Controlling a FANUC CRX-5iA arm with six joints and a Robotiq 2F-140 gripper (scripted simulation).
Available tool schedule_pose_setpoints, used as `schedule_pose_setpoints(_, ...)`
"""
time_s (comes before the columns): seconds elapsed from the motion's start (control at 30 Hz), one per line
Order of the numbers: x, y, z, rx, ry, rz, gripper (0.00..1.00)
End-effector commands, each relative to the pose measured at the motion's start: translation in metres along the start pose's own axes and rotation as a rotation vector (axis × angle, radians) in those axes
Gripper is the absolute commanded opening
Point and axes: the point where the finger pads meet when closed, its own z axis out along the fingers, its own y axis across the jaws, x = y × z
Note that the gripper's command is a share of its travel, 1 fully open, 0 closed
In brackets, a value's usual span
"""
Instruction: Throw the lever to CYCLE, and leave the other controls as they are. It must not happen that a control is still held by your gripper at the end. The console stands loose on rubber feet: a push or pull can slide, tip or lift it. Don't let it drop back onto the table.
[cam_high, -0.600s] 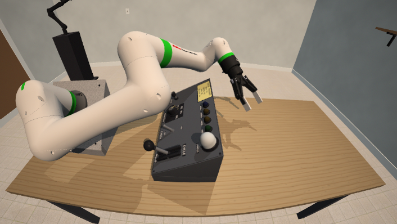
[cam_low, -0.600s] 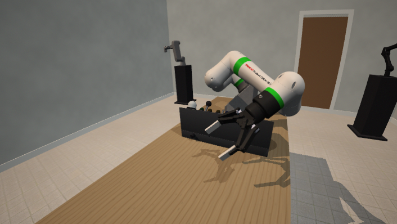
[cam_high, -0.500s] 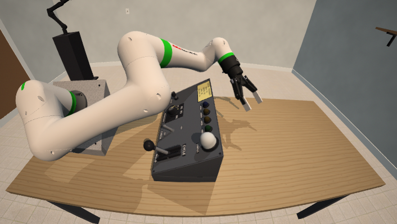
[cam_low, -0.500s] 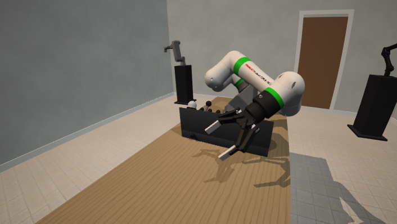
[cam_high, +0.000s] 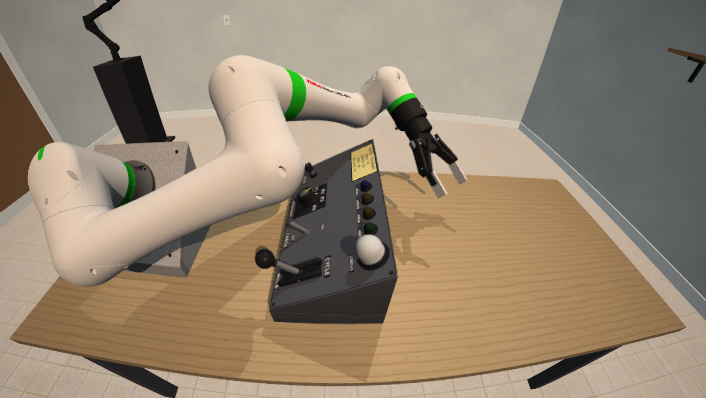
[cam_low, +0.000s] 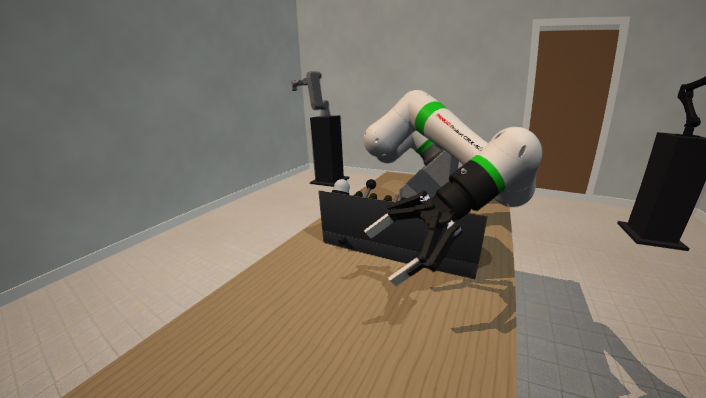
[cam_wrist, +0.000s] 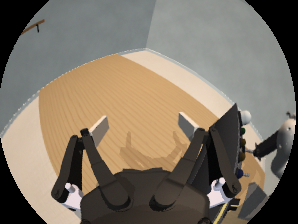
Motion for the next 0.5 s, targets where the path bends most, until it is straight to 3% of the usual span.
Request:
schedule_pose_setpoints(0.0, 0.001, 0.000, -0.001, 0.002, 0.000, 0.000, 1.00)
schedule_pose_setpoints(0.13, 0.010, -0.001, -0.029, 0.040, -0.012, -0.015, 1.00)
schedule_pose_setpoints(0.23, 0.024, 0.001, -0.083, 0.114, -0.033, -0.046, 1.00)
schedule_pose_setpoints(0.27, 0.024, 0.001, -0.083, 0.114, -0.033, -0.046, 1.00)
schedule_pose_setpoints(0.3, 0.029, 0.005, -0.109, 0.148, -0.042, -0.061, 1.00)
schedule_pose_setpoints(0.33, 0.029, 0.005, -0.109, 0.148, -0.042, -0.061, 1.00)
schedule_pose_setpoints(0.37, 0.032, 0.011, -0.137, 0.185, -0.052, -0.079, 1.00)
schedule_pose_setpoints(0.47, 0.032, 0.011, -0.137, 0.185, -0.052, -0.079, 1.00)
